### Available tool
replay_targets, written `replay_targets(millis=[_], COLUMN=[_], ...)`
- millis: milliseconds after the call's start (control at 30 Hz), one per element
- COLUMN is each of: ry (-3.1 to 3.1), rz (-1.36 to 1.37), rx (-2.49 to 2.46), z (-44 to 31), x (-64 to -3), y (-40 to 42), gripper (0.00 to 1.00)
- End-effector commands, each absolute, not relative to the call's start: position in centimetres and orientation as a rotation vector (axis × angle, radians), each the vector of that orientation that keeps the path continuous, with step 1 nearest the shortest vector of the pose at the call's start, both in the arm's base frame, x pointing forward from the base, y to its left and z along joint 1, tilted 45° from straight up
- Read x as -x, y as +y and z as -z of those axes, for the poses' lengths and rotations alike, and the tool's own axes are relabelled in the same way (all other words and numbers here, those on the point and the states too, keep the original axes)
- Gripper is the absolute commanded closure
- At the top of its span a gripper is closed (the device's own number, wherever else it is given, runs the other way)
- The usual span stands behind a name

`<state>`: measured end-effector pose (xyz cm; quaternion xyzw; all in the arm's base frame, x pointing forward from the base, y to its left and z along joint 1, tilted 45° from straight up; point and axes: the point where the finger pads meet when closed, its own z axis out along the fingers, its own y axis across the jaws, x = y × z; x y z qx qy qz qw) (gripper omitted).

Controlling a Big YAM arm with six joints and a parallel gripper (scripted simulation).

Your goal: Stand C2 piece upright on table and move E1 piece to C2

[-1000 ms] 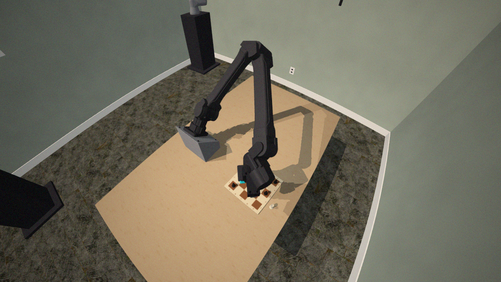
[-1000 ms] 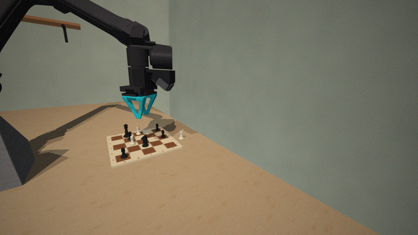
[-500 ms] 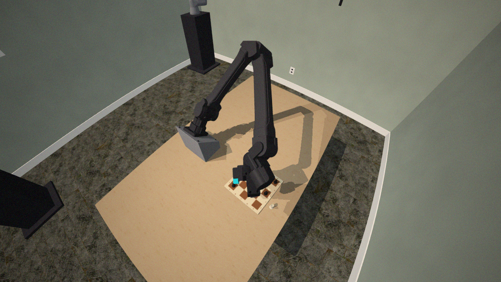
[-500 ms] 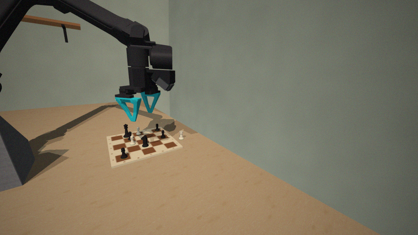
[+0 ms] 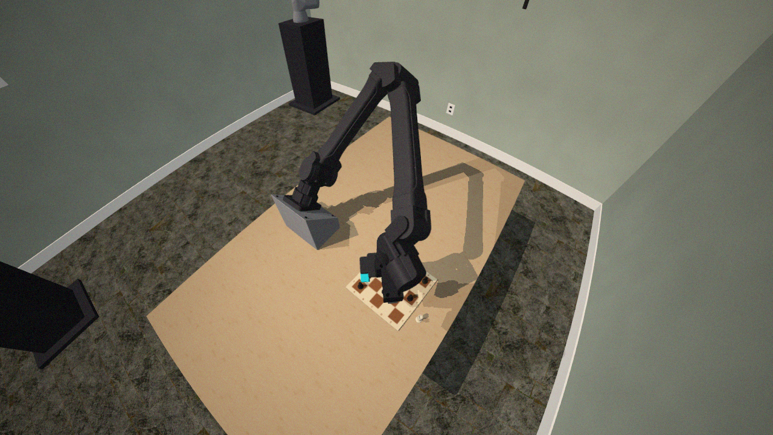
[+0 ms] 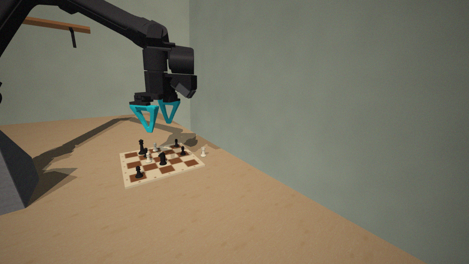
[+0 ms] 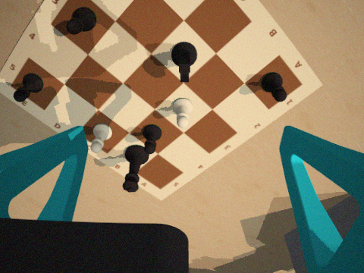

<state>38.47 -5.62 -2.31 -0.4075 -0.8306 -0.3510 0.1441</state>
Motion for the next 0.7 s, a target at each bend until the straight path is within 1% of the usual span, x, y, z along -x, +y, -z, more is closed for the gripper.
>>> replay_targets(millis=[0,433,533,567,667], ry=[-2.447,-2.465,-2.432,-2.392,-2.426], rz=[1.038,1.032,1.028,1.012,1.024], rx=[1.193,1.194,1.195,1.151,1.175], z=[0.6,-3.8,-3.1,-2.0,-3.0], x=[-39.8,-39.7,-38.9,-37.9,-39.2], y=[-8.0,-12.3,-11.9,-9.9,-11.7], gripper=[0.0,0.0,0.0,0.0,0.0])
